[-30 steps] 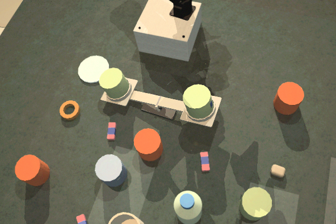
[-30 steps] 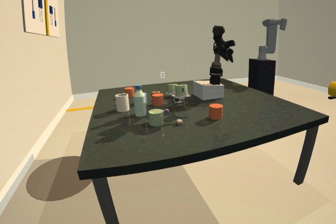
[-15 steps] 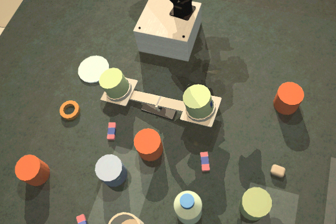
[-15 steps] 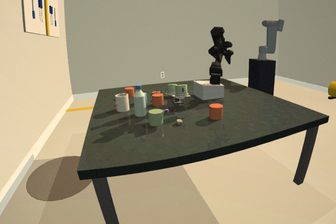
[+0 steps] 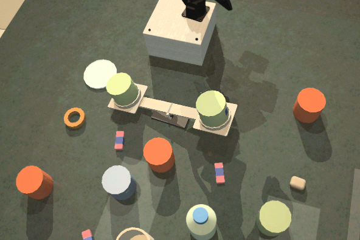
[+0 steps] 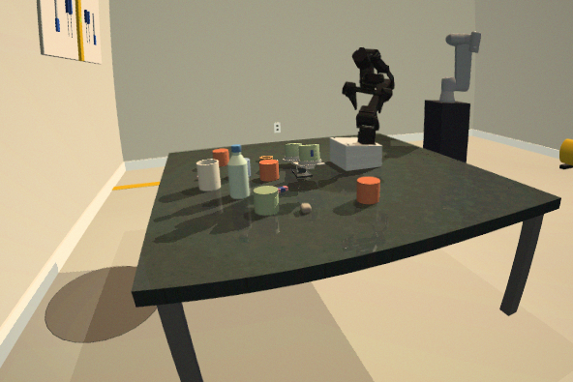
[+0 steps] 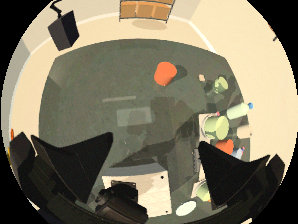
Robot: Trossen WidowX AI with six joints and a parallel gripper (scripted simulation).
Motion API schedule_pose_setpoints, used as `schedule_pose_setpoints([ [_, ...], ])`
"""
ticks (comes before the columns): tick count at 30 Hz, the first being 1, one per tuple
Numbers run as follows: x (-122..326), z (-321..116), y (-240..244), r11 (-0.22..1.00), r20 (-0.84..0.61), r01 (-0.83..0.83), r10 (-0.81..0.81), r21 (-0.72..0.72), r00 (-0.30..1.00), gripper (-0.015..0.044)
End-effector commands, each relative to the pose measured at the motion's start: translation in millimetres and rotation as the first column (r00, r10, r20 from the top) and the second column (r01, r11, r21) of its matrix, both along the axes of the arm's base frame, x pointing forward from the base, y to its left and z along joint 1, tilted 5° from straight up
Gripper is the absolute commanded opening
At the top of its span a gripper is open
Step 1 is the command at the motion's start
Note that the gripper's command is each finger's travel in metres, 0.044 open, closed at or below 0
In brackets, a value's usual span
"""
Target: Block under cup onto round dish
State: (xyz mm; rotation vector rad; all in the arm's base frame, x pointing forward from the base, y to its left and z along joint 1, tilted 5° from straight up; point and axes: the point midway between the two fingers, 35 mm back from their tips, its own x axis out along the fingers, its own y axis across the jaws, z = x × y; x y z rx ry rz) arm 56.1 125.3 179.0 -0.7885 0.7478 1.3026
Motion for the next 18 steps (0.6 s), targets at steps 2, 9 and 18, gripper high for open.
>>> schedule_pose_setpoints([
  [2,15.9,-5.4,-3.1,0.989,-0.005,0.148,-0.148,-0.004,0.989,0.0440],
  [9,36.2,-9.1,-9.4,0.942,-0.009,0.337,-0.337,0.003,0.942,0.0440],
  [18,65.4,-14.6,-23.2,0.803,-0.013,0.595,-0.595,0.027,0.804,0.0440],
])
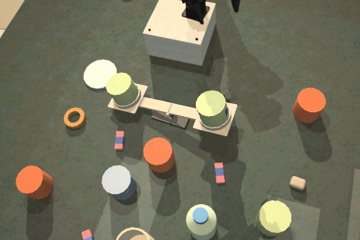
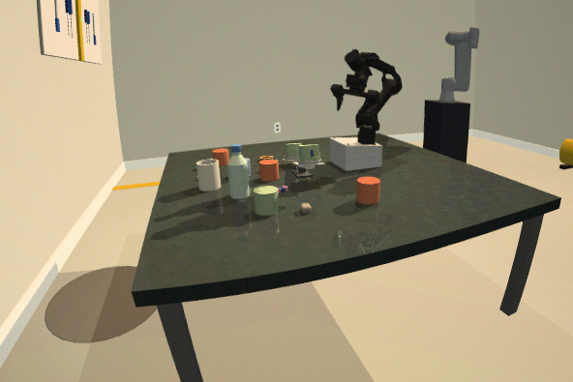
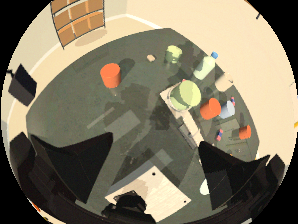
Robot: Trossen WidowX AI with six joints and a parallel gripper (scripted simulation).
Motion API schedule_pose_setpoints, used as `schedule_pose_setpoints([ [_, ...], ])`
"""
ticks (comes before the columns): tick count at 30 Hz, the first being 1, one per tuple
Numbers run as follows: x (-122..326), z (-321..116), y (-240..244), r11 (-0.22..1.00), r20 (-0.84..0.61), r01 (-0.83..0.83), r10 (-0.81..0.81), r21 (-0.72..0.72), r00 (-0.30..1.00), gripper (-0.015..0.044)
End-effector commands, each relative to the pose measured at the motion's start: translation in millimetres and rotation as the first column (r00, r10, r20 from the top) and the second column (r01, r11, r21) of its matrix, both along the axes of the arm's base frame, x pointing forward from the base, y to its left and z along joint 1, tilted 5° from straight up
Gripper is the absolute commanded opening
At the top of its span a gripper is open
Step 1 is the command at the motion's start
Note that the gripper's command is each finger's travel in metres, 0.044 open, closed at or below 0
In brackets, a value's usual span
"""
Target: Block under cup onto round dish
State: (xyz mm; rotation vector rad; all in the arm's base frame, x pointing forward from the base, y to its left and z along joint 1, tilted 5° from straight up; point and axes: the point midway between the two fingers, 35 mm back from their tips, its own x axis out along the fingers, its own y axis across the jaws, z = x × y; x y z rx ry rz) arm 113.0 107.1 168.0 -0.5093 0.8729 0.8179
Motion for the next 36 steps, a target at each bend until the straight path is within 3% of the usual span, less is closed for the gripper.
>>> schedule_pose_setpoints([
  [1,11.7,-4.1,-7.0,0.992,0.000,0.124,-0.124,0.008,0.992,0.0440],
  [11,40.8,-8.7,-29.7,0.895,0.011,0.442,-0.443,0.059,0.896,0.0440],
  [22,65.9,-12.0,-60.8,0.677,0.010,0.723,-0.731,0.141,0.683,0.0440],
  [29,68.6,-12.1,-63.4,0.672,0.018,0.729,-0.737,0.130,0.676,0.0440],
  [36,84.1,-12.8,-70.1,0.772,0.078,0.634,-0.630,-0.048,0.773,0.0440],
])
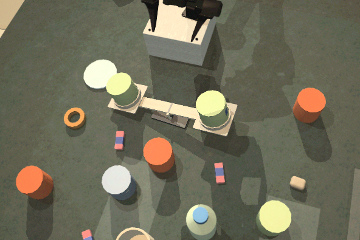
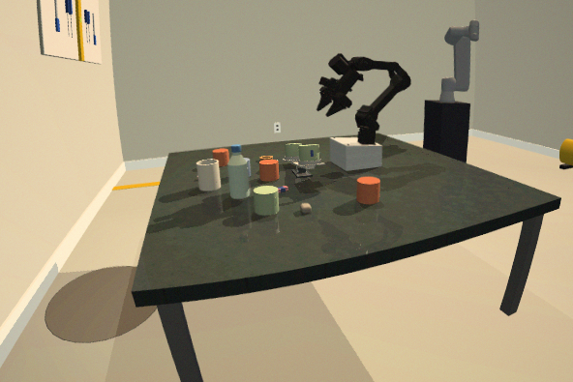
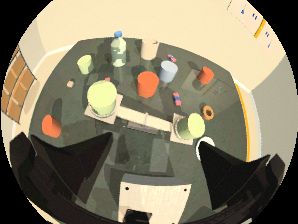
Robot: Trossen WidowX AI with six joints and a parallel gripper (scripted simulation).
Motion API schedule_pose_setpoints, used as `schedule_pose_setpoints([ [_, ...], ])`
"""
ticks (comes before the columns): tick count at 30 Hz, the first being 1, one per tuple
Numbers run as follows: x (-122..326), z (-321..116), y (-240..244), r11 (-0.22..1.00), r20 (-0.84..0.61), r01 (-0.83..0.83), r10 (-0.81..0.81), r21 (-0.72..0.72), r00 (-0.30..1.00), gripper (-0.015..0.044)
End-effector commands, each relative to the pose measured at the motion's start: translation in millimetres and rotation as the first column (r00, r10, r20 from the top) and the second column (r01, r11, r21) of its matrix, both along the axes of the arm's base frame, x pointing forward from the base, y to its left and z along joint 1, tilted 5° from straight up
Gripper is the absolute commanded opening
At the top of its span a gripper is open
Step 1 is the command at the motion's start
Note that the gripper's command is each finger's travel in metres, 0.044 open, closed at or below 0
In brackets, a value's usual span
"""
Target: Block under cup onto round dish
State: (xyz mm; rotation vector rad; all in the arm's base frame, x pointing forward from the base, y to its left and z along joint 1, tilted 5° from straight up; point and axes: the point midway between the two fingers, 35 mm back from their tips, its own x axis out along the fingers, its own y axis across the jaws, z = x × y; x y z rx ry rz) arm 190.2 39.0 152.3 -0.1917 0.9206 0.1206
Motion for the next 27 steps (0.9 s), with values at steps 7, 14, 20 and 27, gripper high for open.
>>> schedule_pose_setpoints([
  [7,25.1,-1.0,-11.1,0.958,-0.140,-0.216,0.192,-0.189,0.971,0.0440],
  [14,44.5,-8.7,-23.1,0.876,-0.275,-0.399,0.327,-0.269,0.904,0.0440],
  [20,61.3,-18.8,-36.0,0.779,-0.393,-0.557,0.435,-0.287,0.810,0.0440],
  [27,80.4,-35.2,-54.7,0.637,-0.514,-0.729,0.551,-0.251,0.657,0.0440],
])
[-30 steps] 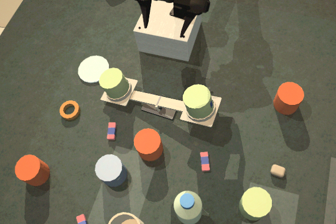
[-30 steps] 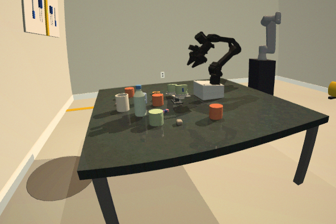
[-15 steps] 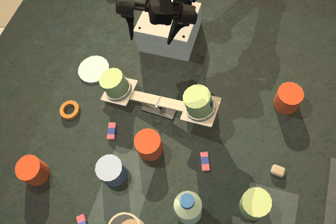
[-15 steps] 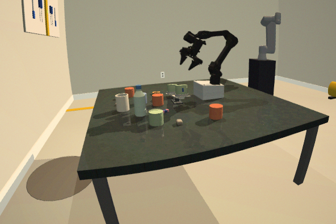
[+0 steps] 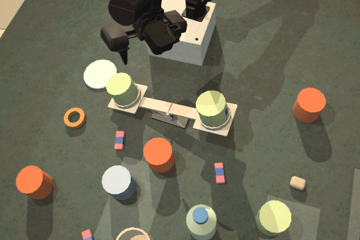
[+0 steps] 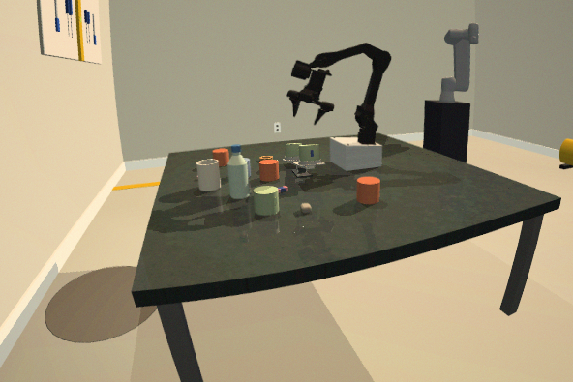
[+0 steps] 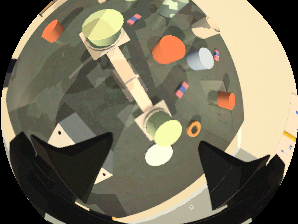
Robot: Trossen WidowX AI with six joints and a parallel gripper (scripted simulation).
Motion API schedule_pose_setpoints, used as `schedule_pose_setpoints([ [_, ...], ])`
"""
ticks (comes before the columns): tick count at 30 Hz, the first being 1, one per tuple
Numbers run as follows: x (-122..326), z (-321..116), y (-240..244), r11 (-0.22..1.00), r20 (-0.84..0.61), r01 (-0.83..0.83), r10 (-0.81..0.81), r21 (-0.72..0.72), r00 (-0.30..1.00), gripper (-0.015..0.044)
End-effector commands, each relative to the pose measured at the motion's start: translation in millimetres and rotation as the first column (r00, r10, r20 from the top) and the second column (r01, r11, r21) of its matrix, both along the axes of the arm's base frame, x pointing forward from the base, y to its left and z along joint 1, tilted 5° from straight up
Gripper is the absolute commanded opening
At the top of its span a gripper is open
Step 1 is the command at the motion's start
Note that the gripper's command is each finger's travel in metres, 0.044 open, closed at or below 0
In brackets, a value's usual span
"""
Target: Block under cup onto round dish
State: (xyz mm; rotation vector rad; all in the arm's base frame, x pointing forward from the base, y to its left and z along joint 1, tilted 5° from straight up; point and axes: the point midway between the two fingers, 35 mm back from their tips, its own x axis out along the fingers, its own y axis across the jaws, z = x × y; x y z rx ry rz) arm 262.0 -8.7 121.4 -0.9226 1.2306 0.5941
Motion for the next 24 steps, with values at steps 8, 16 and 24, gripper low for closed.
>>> schedule_pose_setpoints([
  [8,27.2,-29.1,-32.6,0.954,-0.178,-0.300,0.294,-0.009,0.939,0.0440],
  [16,40.4,-60.1,-61.4,0.858,-0.278,-0.509,0.506,0.066,0.817,0.0440],
  [24,43.9,-75.4,-74.5,0.801,-0.300,-0.587,0.591,0.114,0.748,0.0440],
])
